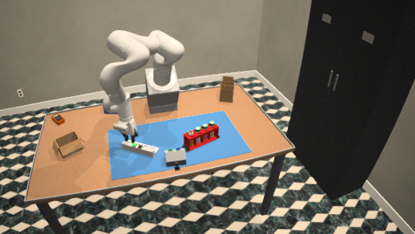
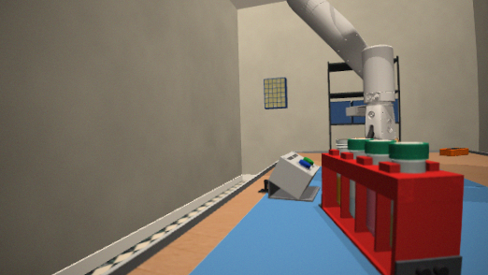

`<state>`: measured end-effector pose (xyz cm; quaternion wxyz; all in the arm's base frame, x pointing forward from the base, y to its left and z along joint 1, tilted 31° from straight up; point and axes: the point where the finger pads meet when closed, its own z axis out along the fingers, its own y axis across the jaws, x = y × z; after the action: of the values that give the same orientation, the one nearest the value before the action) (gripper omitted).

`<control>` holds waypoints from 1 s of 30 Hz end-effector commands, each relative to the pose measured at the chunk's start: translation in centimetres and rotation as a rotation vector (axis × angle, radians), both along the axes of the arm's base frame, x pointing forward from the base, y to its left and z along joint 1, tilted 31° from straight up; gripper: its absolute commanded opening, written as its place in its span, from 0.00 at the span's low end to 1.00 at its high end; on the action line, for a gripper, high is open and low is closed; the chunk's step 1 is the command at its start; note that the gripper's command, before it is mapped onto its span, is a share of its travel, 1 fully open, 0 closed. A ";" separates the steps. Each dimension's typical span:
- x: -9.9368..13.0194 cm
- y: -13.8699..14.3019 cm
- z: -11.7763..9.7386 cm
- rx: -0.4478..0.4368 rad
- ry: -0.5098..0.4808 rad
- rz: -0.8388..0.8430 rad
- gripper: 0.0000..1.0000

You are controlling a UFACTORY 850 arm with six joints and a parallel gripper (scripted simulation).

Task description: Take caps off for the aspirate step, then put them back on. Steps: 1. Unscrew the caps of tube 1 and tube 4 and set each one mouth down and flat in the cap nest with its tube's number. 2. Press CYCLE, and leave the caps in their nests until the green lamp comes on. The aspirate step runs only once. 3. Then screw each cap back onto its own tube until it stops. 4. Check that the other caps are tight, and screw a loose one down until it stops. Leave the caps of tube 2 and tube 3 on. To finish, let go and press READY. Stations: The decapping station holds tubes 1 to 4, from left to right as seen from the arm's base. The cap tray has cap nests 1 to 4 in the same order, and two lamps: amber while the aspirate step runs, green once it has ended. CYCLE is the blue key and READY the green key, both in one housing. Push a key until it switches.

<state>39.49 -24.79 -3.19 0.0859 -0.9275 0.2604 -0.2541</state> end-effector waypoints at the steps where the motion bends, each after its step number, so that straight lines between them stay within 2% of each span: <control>1: 0.0 0.0 0.0 0.000 0.000 0.000 0.46; 30: 0.5 0.1 -0.9 0.000 0.000 0.000 0.46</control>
<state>39.97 -24.70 -4.11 0.0859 -0.9275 0.2604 -0.2540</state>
